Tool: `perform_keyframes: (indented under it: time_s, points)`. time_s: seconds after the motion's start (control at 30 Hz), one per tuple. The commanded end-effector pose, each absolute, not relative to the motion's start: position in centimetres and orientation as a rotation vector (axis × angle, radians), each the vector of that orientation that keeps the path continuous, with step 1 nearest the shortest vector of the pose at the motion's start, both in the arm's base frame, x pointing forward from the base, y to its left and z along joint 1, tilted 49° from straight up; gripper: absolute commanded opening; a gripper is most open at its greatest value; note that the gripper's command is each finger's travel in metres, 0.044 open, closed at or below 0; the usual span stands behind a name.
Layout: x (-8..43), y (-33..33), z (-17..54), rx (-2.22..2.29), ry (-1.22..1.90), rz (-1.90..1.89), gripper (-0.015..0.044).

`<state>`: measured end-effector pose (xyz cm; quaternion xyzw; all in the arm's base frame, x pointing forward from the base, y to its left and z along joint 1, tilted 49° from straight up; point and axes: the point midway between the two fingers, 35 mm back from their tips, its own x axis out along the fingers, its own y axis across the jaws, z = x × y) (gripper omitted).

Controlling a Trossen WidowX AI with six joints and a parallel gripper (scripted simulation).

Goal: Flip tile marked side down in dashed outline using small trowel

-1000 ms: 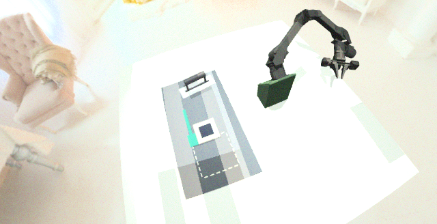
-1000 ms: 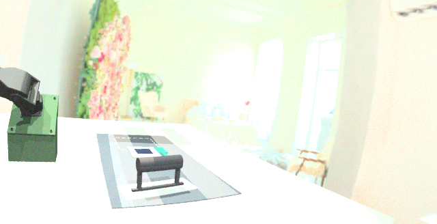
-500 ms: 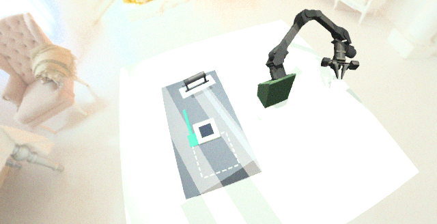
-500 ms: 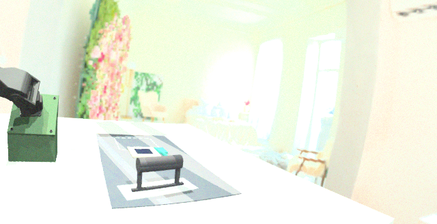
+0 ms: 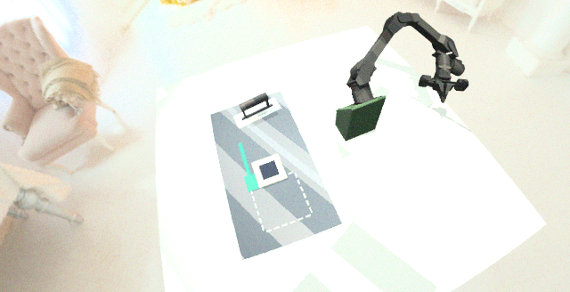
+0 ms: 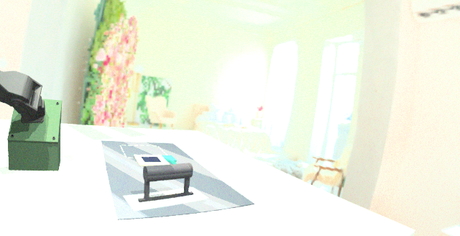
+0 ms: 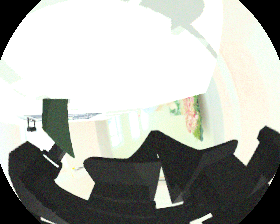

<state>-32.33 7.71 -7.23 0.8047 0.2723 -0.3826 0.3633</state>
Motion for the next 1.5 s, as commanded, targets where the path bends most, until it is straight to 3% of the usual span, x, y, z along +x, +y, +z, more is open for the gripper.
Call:
perform_keyframes:
  time_s: [0.0, 0.37, 0.93, 1.47]
  points:
    - [-32.3, 7.7, -7.2, 2.071, 0.701, -0.985, 0.0000]
    - [-31.7, 10.3, -6.9, 2.138, 0.629, -1.051, 0.0270]
    - [-23.8, 24.8, -3.6, 2.490, 0.252, -1.331, 0.0270]
    - [-10.5, 34.3, -0.4, 2.822, -0.278, -1.565, 0.0270]
